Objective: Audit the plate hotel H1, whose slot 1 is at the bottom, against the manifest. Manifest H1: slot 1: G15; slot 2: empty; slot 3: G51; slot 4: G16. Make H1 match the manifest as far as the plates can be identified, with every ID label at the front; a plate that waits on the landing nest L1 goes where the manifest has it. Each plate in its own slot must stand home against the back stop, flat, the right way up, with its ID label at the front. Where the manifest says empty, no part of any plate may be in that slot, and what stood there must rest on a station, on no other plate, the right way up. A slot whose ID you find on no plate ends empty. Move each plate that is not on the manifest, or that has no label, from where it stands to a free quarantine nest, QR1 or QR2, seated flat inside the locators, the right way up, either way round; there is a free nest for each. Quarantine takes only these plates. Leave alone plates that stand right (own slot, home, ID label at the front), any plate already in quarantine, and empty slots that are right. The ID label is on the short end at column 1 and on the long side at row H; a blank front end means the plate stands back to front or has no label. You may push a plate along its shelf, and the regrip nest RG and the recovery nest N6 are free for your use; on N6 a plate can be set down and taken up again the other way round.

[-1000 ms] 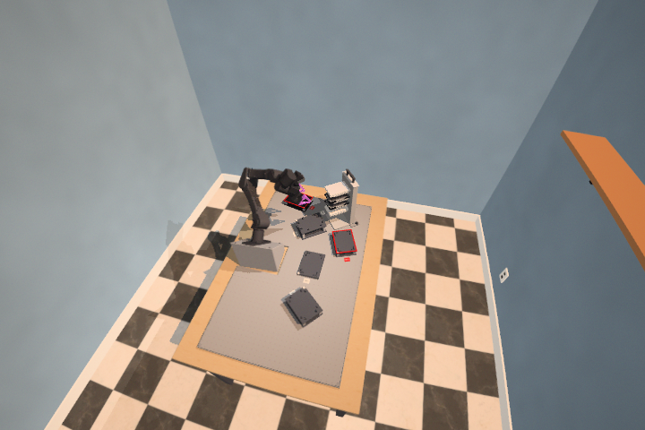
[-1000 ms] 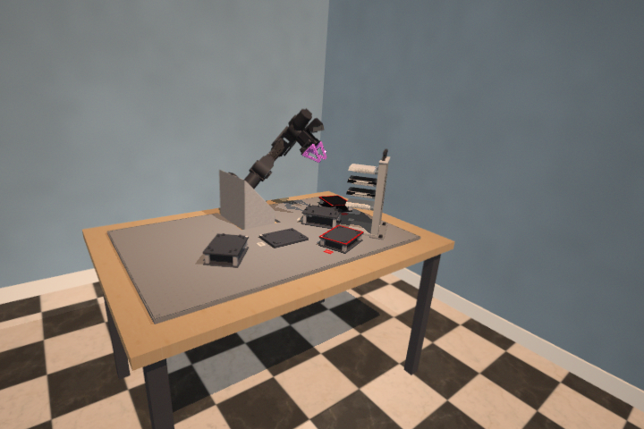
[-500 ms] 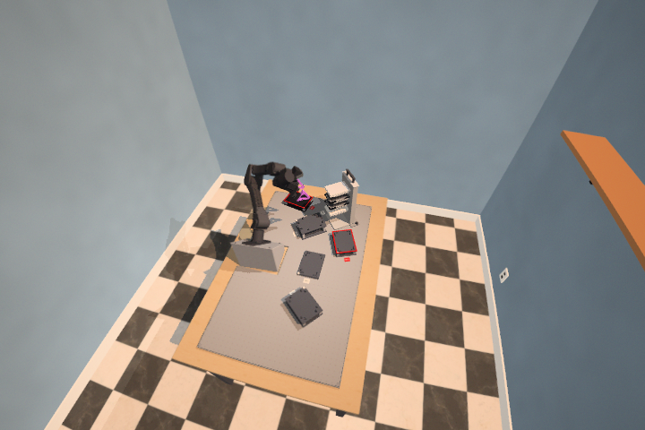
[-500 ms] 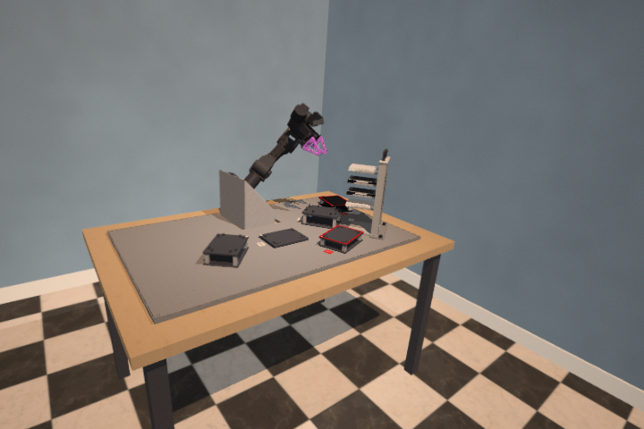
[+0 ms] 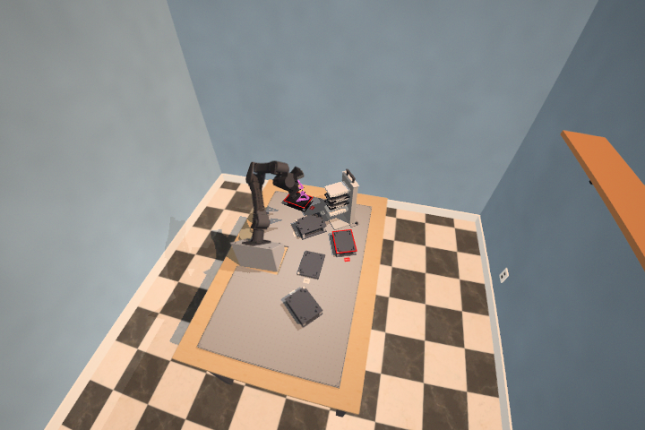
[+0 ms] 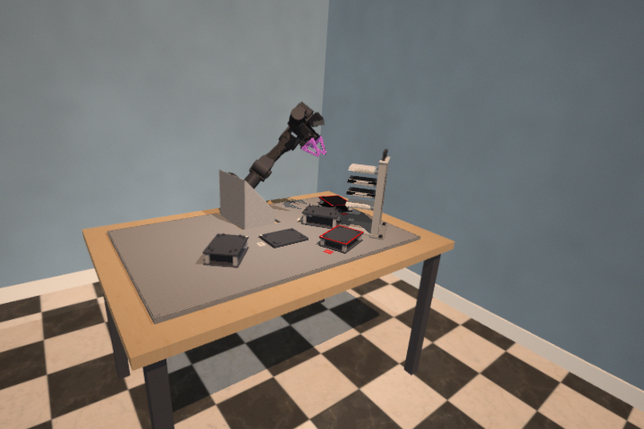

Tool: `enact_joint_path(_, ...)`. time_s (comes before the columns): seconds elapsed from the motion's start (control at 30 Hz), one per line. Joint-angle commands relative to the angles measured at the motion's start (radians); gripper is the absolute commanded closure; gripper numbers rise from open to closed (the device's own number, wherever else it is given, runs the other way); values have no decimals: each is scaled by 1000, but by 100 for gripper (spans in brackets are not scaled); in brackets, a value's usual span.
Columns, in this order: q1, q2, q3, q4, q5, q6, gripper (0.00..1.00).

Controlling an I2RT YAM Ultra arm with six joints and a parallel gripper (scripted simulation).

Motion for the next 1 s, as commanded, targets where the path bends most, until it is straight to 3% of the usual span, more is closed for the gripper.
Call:
enact_joint_path(0.0,-10,15,28,-34,-1,-23,0)
enact_joint_path(0.93,0,24,33,-34,0,-26,0)
enact_joint_path(0.97,-1,2,4,-11,5,-15,0)
